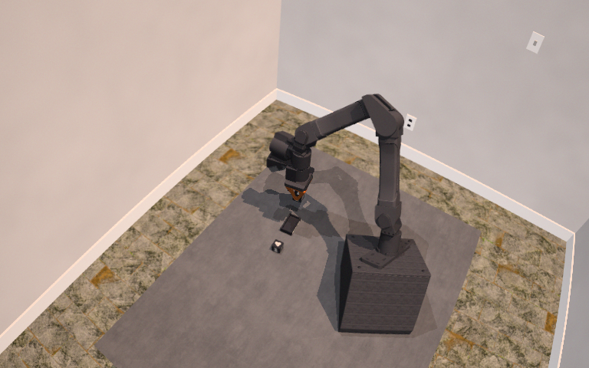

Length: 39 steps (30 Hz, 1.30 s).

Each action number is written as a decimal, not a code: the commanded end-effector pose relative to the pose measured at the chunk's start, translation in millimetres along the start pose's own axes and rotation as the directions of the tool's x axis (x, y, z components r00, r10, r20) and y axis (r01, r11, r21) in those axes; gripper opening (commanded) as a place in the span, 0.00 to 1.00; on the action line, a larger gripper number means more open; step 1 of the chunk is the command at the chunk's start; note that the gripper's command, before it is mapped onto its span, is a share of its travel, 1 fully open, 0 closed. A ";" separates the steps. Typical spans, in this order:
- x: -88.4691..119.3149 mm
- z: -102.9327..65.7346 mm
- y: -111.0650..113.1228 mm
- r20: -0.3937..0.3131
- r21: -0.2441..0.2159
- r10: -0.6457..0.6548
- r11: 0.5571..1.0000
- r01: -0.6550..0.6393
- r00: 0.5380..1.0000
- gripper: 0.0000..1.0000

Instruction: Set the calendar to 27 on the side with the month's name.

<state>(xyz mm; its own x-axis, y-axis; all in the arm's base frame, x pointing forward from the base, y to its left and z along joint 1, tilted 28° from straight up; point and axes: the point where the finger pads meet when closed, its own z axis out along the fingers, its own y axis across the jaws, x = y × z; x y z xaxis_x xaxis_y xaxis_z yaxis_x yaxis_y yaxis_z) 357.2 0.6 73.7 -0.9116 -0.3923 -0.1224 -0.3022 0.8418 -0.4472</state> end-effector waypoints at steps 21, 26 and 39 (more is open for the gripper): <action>-1.7 -5.4 -34.0 0.021 -0.018 0.765 0.644 -0.765 0.643 0.26; -0.5 -5.1 -40.9 0.019 -0.021 0.860 0.511 -0.859 0.511 0.26; 3.4 -4.5 -58.3 0.014 -0.028 0.992 0.122 -0.992 0.122 0.26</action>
<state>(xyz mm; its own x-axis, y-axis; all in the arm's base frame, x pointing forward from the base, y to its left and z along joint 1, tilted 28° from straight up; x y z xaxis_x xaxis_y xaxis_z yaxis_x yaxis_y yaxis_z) 367.1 -46.4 94.4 -0.5166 0.7191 -0.4649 0.8069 0.5905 0.0168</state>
